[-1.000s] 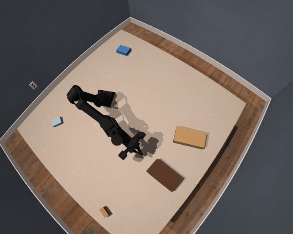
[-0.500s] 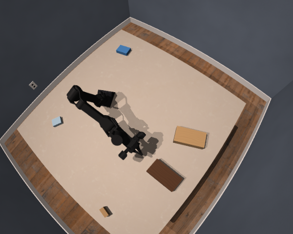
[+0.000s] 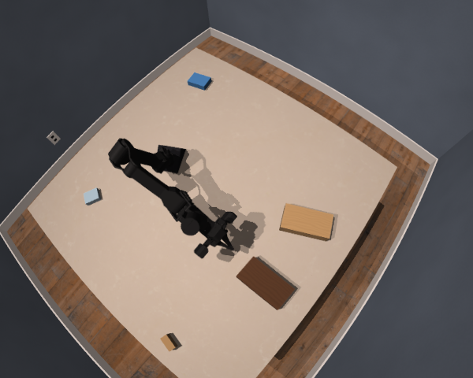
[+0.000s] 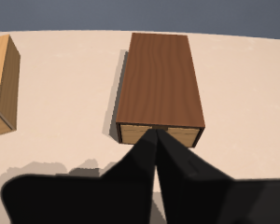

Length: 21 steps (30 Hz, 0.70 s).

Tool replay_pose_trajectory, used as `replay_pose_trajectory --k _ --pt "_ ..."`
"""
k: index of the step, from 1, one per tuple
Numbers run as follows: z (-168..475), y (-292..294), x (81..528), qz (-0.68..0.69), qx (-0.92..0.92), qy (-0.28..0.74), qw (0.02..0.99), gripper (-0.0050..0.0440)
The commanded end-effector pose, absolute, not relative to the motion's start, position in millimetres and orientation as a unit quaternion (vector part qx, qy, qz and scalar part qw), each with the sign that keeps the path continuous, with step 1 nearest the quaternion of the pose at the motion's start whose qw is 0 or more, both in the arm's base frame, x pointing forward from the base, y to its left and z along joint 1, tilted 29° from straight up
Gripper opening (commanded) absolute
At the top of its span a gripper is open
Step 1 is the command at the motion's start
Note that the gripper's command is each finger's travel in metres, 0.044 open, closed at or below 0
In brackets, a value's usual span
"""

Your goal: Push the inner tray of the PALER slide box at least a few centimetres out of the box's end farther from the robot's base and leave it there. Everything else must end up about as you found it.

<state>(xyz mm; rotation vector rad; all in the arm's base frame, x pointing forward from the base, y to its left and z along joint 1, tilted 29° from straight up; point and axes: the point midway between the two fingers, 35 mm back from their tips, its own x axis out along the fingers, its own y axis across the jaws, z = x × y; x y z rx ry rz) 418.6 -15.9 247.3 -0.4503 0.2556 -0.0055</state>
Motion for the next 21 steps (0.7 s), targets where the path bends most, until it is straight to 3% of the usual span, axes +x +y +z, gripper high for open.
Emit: replay_pose_trajectory --k 1,12,21 --pt "226.9 33.0 448.2 0.103 -0.252 0.116 0.955 -0.0050" --pt "145.1 156.5 471.4 0.356 -0.298 0.073 0.883 -0.0050" --pt "138.4 158.2 472.3 0.363 -0.299 0.073 0.879 -0.0050"
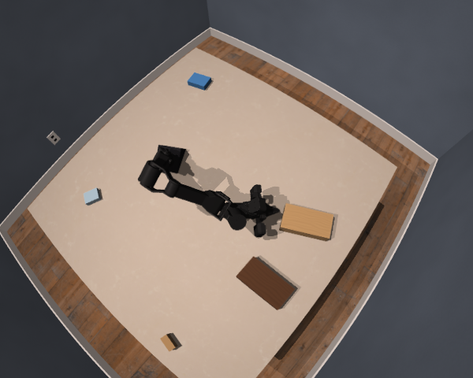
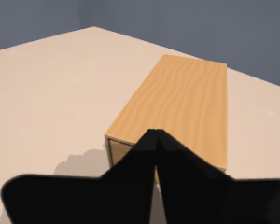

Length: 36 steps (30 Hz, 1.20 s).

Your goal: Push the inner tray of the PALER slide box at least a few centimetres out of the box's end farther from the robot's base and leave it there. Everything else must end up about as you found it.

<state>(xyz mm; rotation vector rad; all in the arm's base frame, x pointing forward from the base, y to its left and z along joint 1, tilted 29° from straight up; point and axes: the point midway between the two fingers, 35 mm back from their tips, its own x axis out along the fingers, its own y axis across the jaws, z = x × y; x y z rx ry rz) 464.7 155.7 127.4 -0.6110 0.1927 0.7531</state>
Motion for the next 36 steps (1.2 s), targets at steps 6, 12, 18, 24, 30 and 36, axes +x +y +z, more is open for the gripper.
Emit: replay_pose_trajectory --k 6,12,18,24,30,36 --pt "82.8 137.2 480.6 0.359 -0.299 0.093 0.879 -0.0050" --pt "81.0 130.4 489.2 0.363 -0.299 0.073 0.880 -0.0050" --pt "81.9 132.2 488.8 0.364 -0.299 0.072 0.879 -0.0050" --pt "75.6 128.3 489.8 0.363 -0.299 0.074 0.879 -0.0050" --pt "73.6 128.0 490.1 0.364 -0.298 0.074 0.879 -0.0050" --pt "77.1 128.7 489.8 0.362 -0.299 0.072 0.880 -0.0050"
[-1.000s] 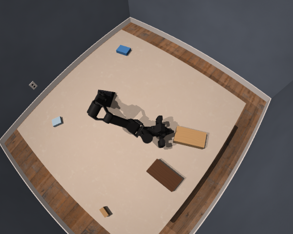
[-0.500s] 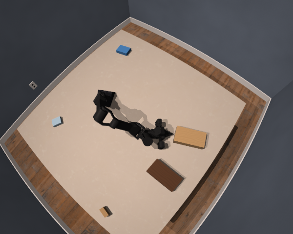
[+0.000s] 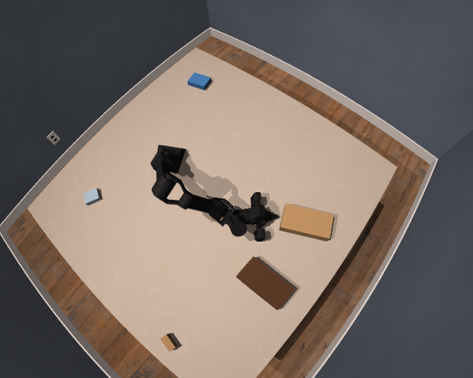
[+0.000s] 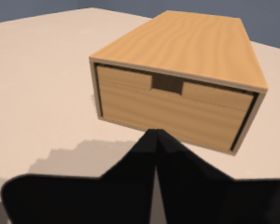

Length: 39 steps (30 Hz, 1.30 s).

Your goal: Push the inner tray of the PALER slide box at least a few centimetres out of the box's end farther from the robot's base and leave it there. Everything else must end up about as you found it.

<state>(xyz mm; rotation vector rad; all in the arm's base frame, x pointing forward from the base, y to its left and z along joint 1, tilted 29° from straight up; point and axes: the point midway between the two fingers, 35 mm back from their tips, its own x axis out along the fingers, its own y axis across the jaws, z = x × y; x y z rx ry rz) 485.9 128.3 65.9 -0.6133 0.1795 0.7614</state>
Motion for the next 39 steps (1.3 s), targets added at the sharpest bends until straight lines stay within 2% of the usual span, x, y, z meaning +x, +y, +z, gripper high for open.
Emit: replay_pose_trajectory --k 1,39 --pt "76.3 129.0 490.4 0.363 -0.299 0.073 0.880 -0.0050" --pt "75.7 146.2 519.2 0.362 -0.296 0.076 0.880 -0.0050"
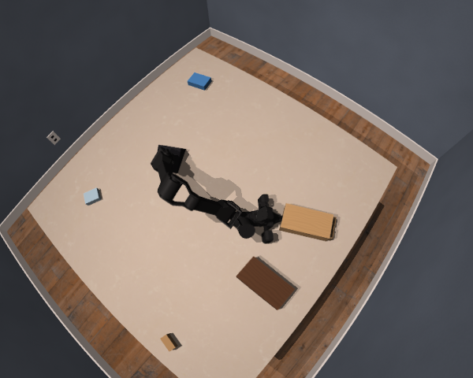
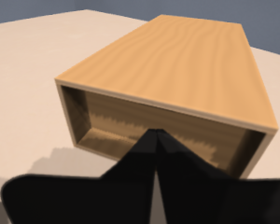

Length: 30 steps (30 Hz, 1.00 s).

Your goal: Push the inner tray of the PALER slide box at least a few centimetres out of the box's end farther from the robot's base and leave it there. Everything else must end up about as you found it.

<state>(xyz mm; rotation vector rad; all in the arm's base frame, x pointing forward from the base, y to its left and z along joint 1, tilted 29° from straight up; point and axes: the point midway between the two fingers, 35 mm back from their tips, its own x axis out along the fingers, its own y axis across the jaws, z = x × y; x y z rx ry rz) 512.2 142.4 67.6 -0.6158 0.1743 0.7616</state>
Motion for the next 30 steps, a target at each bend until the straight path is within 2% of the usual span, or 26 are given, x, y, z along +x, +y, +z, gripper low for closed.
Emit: replay_pose_trajectory --k 1,19,26,30 --pt "75.8 146.7 520.1 0.362 -0.296 0.076 0.880 -0.0050" --pt "76.9 154.5 533.8 0.362 -0.297 0.075 0.881 -0.0050" --pt "83.6 127.7 488.8 0.361 -0.301 0.068 0.880 -0.0050" --pt "83.4 126.9 487.2 0.361 -0.301 0.068 0.880 -0.0050"
